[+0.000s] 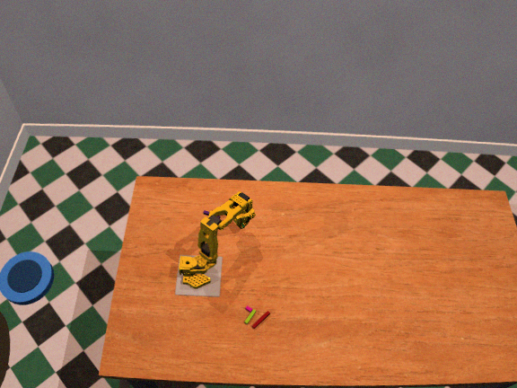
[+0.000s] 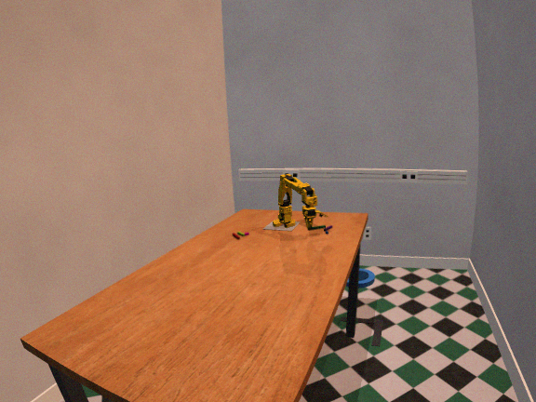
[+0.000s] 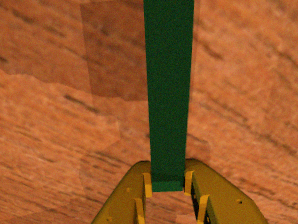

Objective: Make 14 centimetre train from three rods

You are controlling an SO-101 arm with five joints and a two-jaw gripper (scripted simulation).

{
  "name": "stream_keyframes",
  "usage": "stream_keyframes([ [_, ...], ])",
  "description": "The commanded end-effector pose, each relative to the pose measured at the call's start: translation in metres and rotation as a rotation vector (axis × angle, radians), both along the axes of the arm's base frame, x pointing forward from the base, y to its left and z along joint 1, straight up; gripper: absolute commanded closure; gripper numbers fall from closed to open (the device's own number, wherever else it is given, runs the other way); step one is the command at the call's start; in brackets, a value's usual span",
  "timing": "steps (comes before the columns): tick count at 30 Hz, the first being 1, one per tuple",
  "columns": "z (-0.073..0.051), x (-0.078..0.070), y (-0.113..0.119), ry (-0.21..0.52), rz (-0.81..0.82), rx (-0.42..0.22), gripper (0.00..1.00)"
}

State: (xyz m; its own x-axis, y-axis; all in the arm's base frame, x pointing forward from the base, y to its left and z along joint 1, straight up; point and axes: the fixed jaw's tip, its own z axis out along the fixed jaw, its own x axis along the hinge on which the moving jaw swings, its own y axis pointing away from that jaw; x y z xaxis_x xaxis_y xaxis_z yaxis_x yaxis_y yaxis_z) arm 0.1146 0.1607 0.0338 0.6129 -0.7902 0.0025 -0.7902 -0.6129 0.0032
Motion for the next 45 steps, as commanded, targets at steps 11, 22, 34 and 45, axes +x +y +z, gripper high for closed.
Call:
stream_keyframes([
  [11,-0.006,-0.002,0.002,-0.008,0.003,0.013,1.00],
  [22,-0.016,-0.002,0.002,-0.008,0.003,0.013,1.00],
  [34,-0.026,-0.004,-0.002,0.017,0.002,-0.022,1.00],
  [45,-0.026,-0.004,-0.002,0.017,0.002,-0.022,1.00],
])
